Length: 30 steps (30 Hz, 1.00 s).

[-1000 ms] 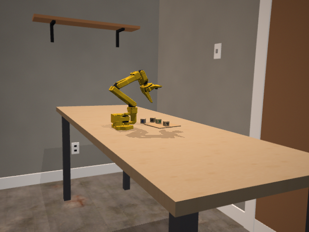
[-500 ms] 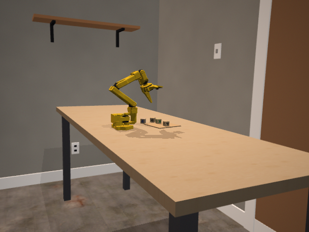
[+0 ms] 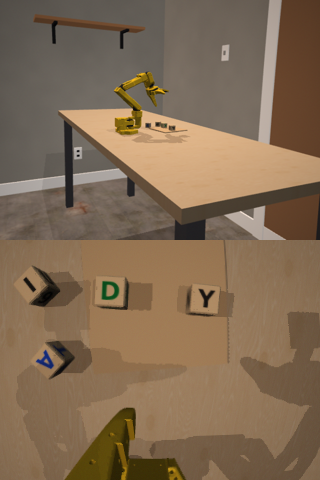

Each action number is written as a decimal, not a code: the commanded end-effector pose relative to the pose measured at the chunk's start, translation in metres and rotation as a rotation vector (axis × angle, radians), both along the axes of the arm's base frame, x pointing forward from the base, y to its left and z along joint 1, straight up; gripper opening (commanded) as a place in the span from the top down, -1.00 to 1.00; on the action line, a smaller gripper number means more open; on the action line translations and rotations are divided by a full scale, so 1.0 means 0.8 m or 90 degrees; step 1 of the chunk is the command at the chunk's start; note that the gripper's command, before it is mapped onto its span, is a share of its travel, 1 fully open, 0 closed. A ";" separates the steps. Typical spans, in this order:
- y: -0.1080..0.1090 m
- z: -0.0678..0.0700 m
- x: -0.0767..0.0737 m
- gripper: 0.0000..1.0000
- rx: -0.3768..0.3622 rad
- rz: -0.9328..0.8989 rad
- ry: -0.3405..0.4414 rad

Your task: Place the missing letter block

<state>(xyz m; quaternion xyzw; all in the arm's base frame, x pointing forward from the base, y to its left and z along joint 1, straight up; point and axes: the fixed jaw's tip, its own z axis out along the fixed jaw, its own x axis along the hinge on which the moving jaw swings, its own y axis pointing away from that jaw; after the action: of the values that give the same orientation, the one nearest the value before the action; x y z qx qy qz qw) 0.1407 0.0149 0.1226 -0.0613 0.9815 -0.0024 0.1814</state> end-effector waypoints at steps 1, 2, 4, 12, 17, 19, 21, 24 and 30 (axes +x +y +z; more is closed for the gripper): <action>0.021 0.002 0.006 -0.64 0.005 0.054 0.020; 0.030 0.000 0.007 -0.57 0.005 0.075 0.036; 0.048 -0.006 0.006 -0.40 0.001 0.120 0.070; 0.103 -0.026 -0.006 0.08 -0.033 0.250 0.167; 0.129 -0.039 -0.019 0.32 -0.062 0.312 0.211; 0.133 -0.041 -0.022 0.35 -0.067 0.321 0.217; 0.134 -0.041 -0.022 0.36 -0.068 0.324 0.219; 0.134 -0.041 -0.022 0.36 -0.069 0.324 0.219; 0.134 -0.041 -0.022 0.36 -0.069 0.324 0.219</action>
<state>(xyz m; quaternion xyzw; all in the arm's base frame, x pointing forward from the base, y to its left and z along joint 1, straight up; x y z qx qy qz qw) 0.1205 0.1185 0.0825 -0.3135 0.9494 -0.0084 -0.0179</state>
